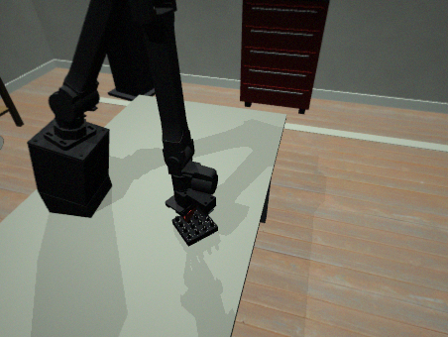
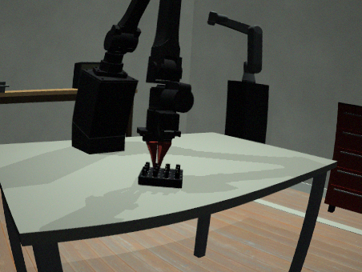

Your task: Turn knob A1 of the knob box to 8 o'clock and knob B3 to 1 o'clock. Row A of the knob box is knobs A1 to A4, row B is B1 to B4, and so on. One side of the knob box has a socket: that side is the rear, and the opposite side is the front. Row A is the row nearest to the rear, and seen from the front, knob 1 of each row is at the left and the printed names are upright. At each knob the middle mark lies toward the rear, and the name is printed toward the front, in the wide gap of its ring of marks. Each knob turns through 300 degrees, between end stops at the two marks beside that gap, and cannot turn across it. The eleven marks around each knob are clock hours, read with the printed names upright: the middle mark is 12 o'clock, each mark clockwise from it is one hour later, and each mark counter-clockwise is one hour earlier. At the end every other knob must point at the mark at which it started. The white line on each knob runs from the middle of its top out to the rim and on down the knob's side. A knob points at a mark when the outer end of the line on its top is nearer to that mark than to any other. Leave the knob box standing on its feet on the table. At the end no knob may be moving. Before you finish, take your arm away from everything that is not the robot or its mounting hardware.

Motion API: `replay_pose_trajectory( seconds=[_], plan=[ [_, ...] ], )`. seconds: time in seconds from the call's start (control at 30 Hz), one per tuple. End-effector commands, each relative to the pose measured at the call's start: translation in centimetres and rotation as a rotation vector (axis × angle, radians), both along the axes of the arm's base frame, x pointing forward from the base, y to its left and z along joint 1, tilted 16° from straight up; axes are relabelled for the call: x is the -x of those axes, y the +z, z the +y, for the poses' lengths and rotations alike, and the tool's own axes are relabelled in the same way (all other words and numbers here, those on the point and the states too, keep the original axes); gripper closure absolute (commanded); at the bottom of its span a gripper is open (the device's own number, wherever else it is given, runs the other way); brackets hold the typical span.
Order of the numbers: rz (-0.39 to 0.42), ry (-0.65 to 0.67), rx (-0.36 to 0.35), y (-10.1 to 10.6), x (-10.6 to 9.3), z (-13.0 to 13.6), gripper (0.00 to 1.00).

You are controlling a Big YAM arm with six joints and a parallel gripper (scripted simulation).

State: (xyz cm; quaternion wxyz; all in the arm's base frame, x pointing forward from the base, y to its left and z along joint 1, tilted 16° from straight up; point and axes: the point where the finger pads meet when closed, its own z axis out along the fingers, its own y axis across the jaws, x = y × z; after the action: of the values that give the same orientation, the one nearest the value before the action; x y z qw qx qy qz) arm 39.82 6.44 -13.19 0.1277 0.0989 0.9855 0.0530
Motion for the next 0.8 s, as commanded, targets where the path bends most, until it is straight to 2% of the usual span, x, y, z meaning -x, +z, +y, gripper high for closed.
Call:
replay_pose_trajectory(
  seconds=[0.0,0.33,0.4,0.77],
  plan=[
    [-0.026,0.108,0.024,0.18,-0.82,0.16,0.92],
    [-0.047,0.353,0.092,0.19,-0.82,0.18,0.92],
    [-0.047,0.353,0.092,0.19,-0.82,0.18,0.92],
    [-0.071,0.636,0.172,0.19,-0.81,0.19,0.92]
  ],
)
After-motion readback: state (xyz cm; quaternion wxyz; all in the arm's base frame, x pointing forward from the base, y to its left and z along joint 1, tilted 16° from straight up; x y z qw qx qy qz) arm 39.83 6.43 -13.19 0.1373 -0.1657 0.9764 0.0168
